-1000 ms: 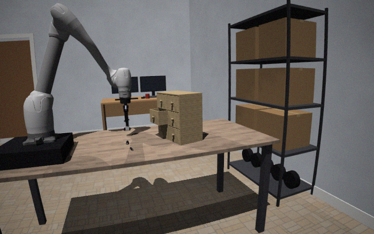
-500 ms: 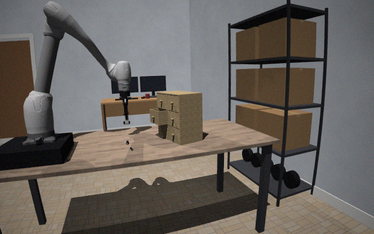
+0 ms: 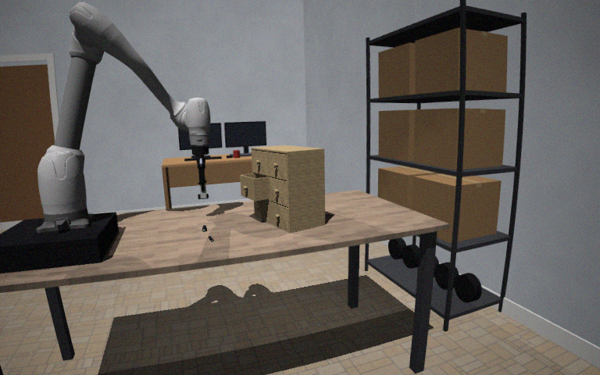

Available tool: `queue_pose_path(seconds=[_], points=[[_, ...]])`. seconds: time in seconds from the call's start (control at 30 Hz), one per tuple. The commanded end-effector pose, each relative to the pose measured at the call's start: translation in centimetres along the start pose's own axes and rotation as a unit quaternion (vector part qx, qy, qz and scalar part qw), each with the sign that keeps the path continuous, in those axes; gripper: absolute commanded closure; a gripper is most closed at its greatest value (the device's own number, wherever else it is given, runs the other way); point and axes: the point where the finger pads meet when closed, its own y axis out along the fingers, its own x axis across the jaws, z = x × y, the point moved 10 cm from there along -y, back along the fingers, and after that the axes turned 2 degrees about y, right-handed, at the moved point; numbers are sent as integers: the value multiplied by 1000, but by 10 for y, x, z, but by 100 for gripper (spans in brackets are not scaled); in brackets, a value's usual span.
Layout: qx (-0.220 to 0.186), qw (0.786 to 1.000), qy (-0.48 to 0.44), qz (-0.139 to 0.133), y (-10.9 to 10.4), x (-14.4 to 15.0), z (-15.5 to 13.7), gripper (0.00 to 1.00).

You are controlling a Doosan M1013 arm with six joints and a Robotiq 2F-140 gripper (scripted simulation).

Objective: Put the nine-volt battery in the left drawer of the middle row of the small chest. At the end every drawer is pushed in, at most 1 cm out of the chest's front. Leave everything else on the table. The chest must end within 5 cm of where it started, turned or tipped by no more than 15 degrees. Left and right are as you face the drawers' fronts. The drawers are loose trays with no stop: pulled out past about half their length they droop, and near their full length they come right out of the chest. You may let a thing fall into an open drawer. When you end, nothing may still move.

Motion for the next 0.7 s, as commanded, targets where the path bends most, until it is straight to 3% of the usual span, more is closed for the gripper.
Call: queue_pose_path(seconds=[0.0,0.67], points=[[2,1000,3,-1,-4,0,1,86],[2,1000,-1,-1,-4,5,4,86]])
